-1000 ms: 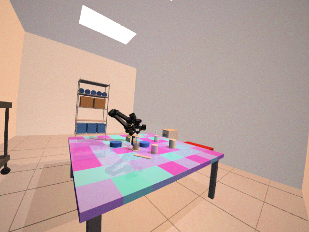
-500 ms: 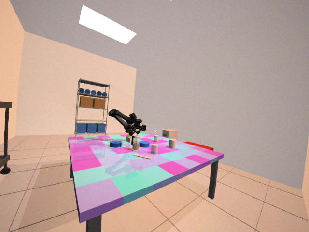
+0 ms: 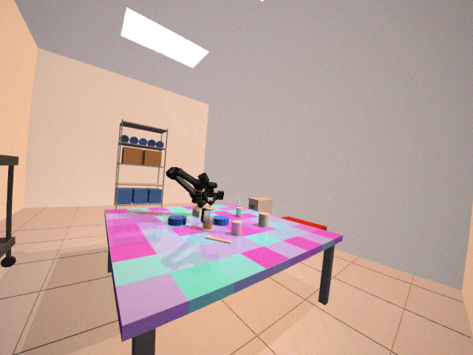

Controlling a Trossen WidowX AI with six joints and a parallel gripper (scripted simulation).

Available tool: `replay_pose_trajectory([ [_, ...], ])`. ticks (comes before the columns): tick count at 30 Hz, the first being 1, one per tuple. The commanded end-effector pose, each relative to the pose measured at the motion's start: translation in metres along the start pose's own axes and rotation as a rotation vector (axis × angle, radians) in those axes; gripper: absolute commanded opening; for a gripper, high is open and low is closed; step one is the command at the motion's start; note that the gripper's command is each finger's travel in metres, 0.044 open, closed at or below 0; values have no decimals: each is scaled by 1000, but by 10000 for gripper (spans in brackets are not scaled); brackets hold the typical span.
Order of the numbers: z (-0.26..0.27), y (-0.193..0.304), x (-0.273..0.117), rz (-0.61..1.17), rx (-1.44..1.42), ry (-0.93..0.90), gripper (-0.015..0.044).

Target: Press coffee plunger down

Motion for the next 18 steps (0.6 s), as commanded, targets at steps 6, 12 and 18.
replay_pose_trajectory([
  [6,0,0,0,1,-1,-2,363],
  [12,0,0,0,1,-1,-2,440],
  [18,9,-29,-23,19,-4,-4,440],
])
Point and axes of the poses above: the point midway between the two fingers, 35 mm back from their tips, its own x axis out along the fingers, its own z axis across the jaws, y = z × x, the point moved 5 cm from there along -x, back along the fingers, and after that the axes turned 11 degrees about x, right-handed, at the moved point
